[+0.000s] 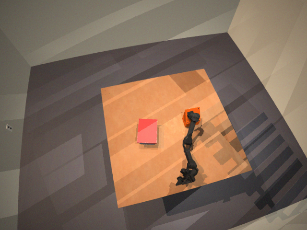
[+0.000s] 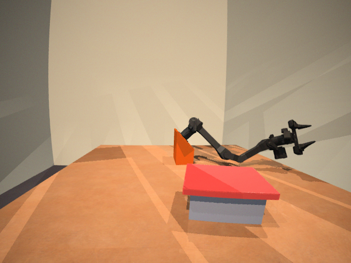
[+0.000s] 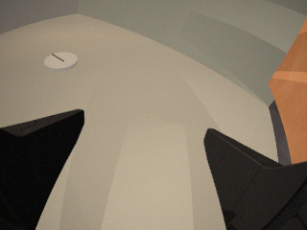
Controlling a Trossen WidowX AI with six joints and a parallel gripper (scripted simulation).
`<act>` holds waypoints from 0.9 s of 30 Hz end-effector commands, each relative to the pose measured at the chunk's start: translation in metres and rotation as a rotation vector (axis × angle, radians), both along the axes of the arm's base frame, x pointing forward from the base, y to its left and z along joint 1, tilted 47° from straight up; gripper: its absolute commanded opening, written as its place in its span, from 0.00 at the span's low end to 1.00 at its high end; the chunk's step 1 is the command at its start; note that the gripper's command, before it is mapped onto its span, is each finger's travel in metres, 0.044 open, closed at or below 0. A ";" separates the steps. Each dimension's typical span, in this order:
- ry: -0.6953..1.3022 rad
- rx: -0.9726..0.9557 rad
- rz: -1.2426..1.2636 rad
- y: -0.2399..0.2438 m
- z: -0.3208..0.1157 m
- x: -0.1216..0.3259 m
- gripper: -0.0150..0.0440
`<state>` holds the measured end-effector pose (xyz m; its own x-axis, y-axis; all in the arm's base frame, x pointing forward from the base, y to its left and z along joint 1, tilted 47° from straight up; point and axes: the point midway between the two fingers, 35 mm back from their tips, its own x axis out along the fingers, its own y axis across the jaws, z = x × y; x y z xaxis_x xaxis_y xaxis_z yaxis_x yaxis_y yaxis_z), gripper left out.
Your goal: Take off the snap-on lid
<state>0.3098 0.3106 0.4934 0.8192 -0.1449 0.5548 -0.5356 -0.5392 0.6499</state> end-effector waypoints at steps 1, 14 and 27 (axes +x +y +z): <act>-0.003 0.005 0.001 -0.002 0.002 -0.002 0.89; -0.216 0.582 0.405 -0.073 0.076 -0.112 0.65; -0.513 1.689 1.236 -0.231 0.111 -0.205 0.65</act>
